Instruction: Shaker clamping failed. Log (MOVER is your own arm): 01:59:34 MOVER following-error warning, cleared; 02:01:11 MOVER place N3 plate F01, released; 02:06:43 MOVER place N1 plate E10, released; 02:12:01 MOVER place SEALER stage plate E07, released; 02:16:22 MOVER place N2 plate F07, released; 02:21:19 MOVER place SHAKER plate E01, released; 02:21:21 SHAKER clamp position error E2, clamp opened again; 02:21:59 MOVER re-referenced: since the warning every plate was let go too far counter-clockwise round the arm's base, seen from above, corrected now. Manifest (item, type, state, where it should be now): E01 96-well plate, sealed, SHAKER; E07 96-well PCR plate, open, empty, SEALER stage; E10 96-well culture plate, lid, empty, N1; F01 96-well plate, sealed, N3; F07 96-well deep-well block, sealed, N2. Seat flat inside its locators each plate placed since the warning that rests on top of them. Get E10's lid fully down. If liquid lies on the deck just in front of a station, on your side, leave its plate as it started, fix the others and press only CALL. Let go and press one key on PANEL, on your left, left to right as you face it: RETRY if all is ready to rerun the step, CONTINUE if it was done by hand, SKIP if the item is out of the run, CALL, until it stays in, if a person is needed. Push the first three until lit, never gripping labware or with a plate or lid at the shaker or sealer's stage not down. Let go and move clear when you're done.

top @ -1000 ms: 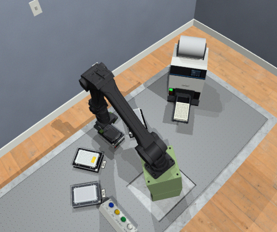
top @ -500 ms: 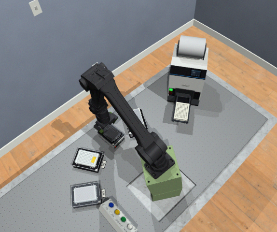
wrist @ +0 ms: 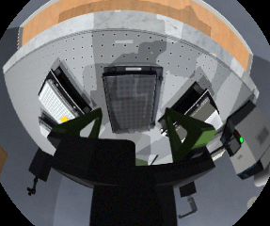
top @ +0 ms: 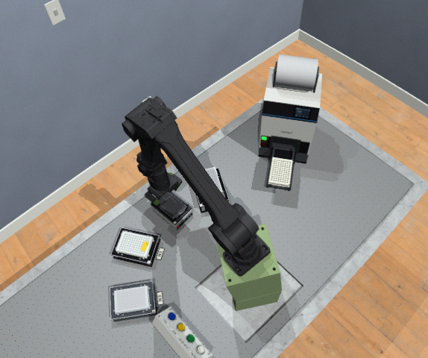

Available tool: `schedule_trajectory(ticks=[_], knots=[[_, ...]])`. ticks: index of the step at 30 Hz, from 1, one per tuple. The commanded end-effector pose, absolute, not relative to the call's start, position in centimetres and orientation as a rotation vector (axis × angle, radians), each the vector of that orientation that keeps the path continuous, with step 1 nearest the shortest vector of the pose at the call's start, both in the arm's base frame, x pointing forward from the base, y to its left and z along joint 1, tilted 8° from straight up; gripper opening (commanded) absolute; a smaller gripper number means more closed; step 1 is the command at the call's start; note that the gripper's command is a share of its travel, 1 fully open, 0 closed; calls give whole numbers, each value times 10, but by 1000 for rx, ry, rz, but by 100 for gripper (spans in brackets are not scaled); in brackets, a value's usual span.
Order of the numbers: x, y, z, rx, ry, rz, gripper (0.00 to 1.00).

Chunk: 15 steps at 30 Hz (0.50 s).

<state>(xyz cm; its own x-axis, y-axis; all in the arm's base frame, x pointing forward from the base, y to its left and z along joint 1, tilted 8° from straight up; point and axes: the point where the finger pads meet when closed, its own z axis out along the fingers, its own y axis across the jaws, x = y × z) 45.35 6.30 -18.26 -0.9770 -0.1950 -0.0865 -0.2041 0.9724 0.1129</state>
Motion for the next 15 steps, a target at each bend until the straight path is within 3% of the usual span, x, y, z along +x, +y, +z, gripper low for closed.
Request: schedule_trajectory(ticks=[1,15], knots=[[456,64,-189,-299,3044,183,100],[423,53,-153,-301,3011,180,100]])
